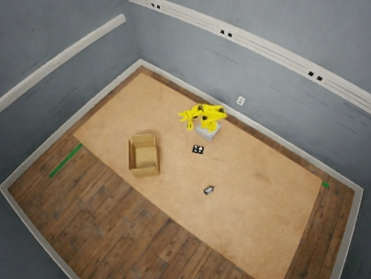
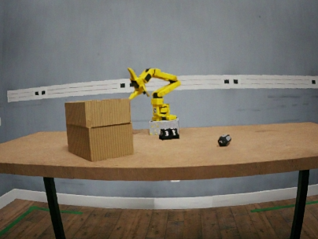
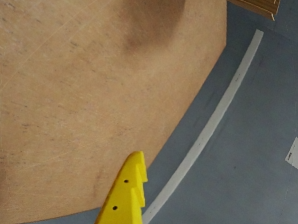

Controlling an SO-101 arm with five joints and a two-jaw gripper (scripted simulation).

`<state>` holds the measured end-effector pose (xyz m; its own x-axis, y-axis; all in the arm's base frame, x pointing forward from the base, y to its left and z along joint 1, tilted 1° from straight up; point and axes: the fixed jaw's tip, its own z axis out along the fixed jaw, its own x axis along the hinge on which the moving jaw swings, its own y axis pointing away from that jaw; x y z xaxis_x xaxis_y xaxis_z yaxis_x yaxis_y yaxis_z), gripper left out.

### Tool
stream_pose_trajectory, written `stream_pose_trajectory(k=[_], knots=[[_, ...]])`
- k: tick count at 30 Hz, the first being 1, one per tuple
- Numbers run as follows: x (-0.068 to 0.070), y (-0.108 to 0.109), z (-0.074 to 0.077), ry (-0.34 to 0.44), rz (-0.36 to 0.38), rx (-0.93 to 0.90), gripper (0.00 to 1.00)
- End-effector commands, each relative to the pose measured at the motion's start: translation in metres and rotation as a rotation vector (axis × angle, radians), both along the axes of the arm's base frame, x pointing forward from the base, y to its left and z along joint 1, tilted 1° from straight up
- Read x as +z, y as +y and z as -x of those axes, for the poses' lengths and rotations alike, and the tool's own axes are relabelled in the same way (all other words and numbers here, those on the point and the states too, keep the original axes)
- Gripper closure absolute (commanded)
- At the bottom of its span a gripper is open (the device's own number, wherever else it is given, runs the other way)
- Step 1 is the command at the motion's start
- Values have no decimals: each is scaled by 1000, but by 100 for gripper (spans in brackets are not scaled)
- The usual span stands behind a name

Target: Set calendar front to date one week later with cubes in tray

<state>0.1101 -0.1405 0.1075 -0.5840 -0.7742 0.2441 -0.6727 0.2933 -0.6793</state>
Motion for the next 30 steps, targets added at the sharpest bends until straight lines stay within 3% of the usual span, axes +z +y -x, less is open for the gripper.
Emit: stream_pose_trajectory(k=[1, 14, 28, 30], knots=[[0, 0, 0, 0, 1, 4, 0], [-5, 5, -5, 61, 17, 100, 3], [-23, 27, -21, 295, 99, 512, 15], [-23, 27, -21, 295, 99, 512, 15]])
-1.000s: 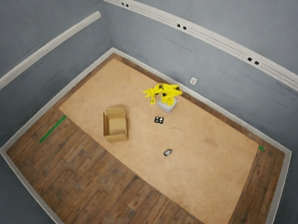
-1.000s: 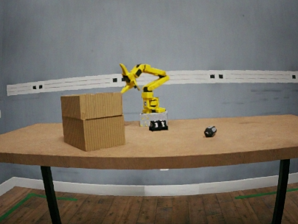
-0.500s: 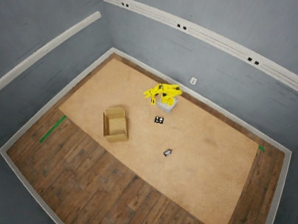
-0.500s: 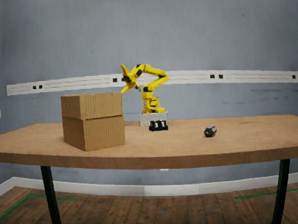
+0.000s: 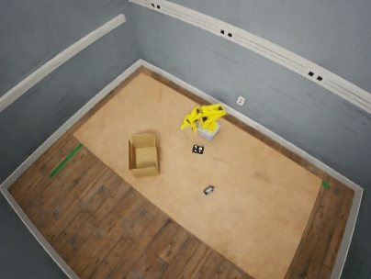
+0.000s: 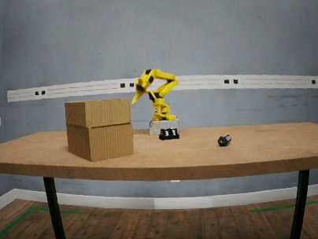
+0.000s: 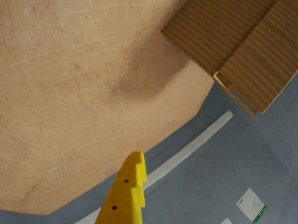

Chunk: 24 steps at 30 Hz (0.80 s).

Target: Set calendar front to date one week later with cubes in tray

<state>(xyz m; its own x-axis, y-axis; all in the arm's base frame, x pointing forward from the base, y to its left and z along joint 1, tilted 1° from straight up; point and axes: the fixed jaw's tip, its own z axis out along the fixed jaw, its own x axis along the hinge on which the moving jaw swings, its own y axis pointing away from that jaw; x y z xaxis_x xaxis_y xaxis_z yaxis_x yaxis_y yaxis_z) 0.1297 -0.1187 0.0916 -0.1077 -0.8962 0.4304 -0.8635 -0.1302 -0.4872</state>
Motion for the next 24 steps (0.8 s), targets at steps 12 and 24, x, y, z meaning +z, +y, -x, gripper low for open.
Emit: stream_pose_trajectory(k=[12, 24], knots=[[-29, 36, -14, 292, 121, 601, 31], [-45, 64, -18, 463, 255, 1093, 45]])
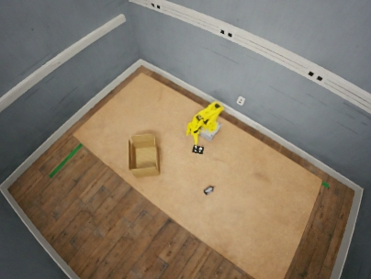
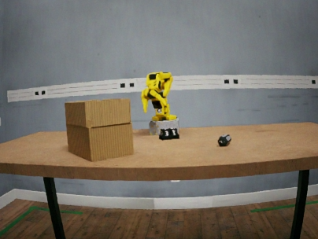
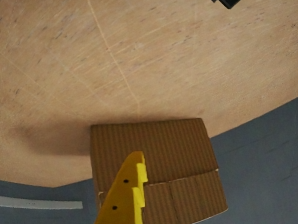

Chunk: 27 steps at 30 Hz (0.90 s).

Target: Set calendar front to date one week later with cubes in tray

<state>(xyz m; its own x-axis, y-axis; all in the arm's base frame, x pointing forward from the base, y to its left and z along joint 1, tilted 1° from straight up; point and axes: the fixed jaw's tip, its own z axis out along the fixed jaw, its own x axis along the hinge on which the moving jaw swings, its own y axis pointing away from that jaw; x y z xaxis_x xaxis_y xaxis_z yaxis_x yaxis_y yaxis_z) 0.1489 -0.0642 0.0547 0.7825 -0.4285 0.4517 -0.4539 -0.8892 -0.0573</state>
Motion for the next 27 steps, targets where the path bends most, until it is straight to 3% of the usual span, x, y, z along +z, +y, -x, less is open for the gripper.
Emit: stream_pose_trajectory(k=[1, 8, 10, 11, 27], knots=[[-10, 13, 1, 78, 28, 191, 46], [-20, 31, 2, 170, 100, 523, 55], [-20, 31, 2, 170, 100, 523, 55], [-25, 38, 4, 208, 121, 645, 56], [-26, 46, 5, 228, 179, 849, 68]])
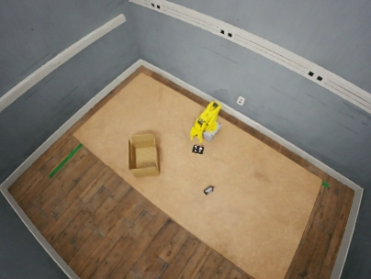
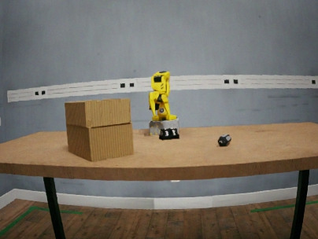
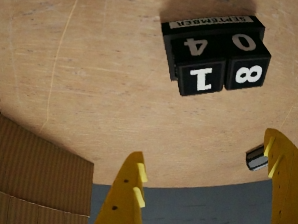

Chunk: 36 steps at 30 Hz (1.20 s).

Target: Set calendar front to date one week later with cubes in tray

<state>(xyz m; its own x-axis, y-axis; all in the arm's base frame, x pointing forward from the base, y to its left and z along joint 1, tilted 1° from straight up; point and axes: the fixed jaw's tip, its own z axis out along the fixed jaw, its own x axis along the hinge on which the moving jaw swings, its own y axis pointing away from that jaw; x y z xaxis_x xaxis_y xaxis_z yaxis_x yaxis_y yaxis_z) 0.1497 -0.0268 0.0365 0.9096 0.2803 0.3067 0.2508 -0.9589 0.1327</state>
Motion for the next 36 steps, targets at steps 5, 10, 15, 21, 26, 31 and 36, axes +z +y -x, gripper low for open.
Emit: stream_pose_trajectory(k=[5, 10, 15, 21, 26, 31, 36], knots=[[-13, 17, 9, 100, 42, 284, 69], [-18, 24, 13, 138, 60, 401, 70], [-25, 32, 19, 190, 74, 524, 70], [-28, 34, 20, 206, 76, 556, 70], [-28, 34, 20, 206, 76, 556, 70], [-28, 34, 20, 206, 76, 556, 70], [-31, 36, 23, 223, 76, 573, 70]])
